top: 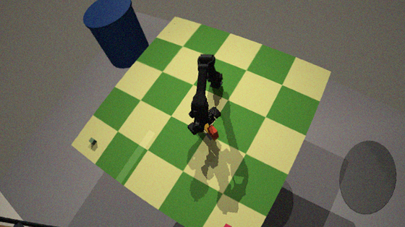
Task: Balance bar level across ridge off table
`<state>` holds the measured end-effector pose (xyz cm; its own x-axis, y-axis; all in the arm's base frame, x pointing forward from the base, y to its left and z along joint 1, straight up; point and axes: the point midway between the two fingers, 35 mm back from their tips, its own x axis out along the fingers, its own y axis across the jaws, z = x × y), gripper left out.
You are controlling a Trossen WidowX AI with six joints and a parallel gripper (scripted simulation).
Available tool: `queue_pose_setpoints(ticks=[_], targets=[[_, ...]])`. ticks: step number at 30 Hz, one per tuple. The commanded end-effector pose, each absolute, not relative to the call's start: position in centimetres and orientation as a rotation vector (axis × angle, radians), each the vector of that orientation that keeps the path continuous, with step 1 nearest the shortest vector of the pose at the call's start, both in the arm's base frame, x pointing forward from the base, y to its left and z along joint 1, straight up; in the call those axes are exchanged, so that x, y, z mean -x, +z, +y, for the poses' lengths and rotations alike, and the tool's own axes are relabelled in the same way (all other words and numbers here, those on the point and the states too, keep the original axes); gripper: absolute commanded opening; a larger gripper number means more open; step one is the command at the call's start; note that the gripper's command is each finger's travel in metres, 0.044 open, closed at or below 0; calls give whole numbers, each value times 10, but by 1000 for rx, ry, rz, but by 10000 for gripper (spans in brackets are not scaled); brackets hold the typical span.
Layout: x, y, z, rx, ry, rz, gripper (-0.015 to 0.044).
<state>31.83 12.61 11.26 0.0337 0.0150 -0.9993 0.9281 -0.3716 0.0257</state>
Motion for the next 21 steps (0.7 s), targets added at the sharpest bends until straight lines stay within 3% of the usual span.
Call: queue_pose_setpoints(ticks=[1,9,13,21], targets=[[-318,113,126,-1515,-1449,998,238],[-318,113,126,-1515,-1449,998,440],[-319,120,127,-1515,-1448,997,440],[-316,205,125,-1521,-1441,995,440]])
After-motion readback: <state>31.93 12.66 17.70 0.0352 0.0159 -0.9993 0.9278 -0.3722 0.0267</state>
